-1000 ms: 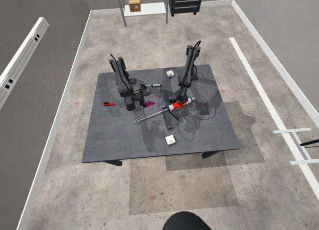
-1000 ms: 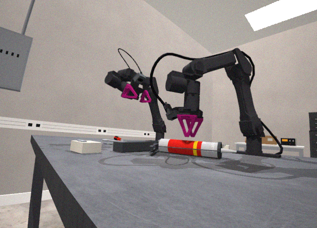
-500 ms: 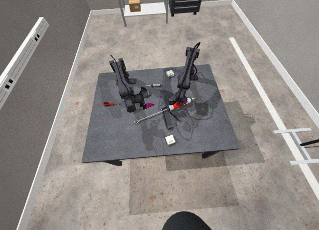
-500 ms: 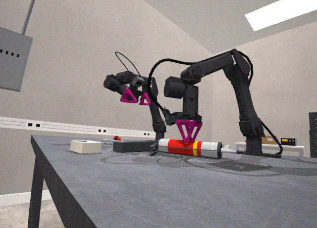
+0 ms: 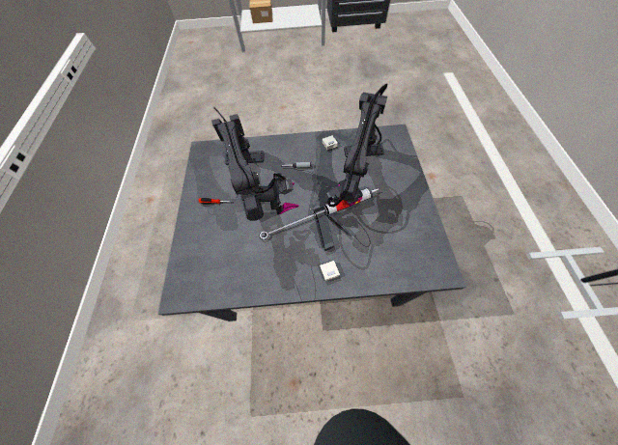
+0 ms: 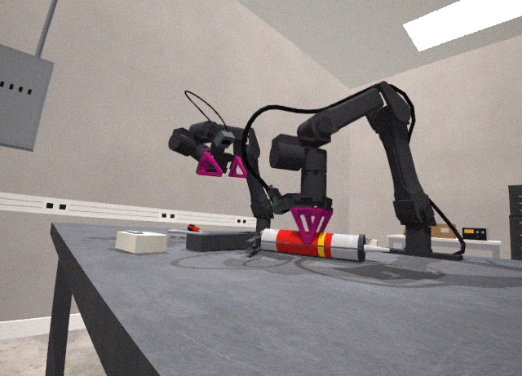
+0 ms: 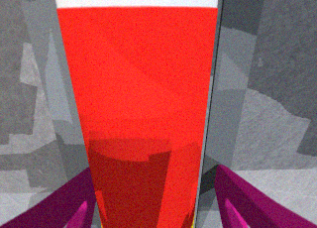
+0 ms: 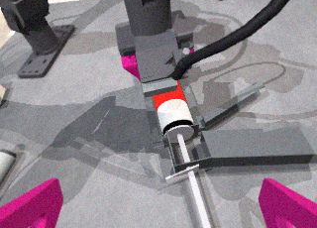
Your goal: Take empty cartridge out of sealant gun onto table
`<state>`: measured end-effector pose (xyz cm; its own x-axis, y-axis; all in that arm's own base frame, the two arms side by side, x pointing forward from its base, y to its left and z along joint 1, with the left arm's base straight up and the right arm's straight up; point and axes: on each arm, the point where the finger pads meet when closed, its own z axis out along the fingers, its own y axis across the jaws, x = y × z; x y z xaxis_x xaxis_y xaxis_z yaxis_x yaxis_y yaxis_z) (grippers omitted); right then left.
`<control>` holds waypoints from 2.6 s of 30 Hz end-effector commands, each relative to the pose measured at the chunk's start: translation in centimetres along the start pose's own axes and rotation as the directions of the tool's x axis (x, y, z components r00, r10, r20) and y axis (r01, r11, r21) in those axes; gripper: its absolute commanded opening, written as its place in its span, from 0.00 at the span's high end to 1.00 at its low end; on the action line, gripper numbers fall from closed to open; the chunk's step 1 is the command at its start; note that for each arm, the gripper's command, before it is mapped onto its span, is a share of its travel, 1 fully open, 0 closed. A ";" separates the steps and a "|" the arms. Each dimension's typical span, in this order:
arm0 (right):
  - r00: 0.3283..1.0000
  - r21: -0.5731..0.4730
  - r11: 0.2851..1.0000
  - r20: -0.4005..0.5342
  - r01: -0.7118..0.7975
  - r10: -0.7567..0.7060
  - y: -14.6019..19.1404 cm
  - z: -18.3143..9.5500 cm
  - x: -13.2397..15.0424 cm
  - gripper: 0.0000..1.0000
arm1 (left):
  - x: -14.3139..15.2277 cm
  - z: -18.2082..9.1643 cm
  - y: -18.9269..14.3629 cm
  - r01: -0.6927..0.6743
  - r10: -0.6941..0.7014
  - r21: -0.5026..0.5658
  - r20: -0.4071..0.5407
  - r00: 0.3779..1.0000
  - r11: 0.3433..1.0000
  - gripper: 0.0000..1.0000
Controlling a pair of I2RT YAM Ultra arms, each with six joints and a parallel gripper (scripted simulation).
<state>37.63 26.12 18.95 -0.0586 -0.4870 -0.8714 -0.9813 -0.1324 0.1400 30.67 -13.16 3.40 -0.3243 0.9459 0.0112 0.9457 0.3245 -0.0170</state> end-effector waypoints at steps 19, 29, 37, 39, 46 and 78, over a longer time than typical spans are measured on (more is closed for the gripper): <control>0.998 -0.010 0.999 0.025 -0.050 0.050 -0.5 0.4 0.8 0.00 | -1.4 -1.5 0.2 -0.022 0.025 -0.017 0.170 0.985 1.000 0.61; 1.000 0.008 1.000 0.022 -0.005 0.005 -0.2 -0.2 -0.5 0.00 | -0.2 -3.0 0.4 0.009 -0.001 -0.028 0.260 0.966 1.000 0.61; 1.000 0.008 1.000 0.022 -0.005 0.005 -0.2 -0.2 -0.5 0.00 | -0.1 -3.2 0.3 0.007 0.000 -0.027 0.258 0.966 1.000 0.61; 1.000 0.008 1.000 0.022 -0.005 0.005 -0.2 -0.2 -0.5 0.00 | -0.1 -3.2 0.3 0.008 0.000 -0.027 0.258 0.966 1.000 0.61; 1.000 0.008 1.000 0.022 -0.005 0.005 -0.2 -0.2 -0.5 0.00 | -0.7 -3.2 0.3 0.024 -0.023 -0.003 0.248 0.969 1.000 0.61; 1.000 0.008 1.000 0.022 -0.005 0.005 -0.2 -0.2 -0.5 0.00 | -6.9 -5.6 0.5 -0.003 0.005 -0.010 0.278 0.961 1.000 0.61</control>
<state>37.84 26.19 18.99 -0.0674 -0.4849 -0.8719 -0.9818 -0.1232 0.1444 32.75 -18.82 8.41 -0.3114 0.9179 -0.2462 0.9477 0.3191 -0.0090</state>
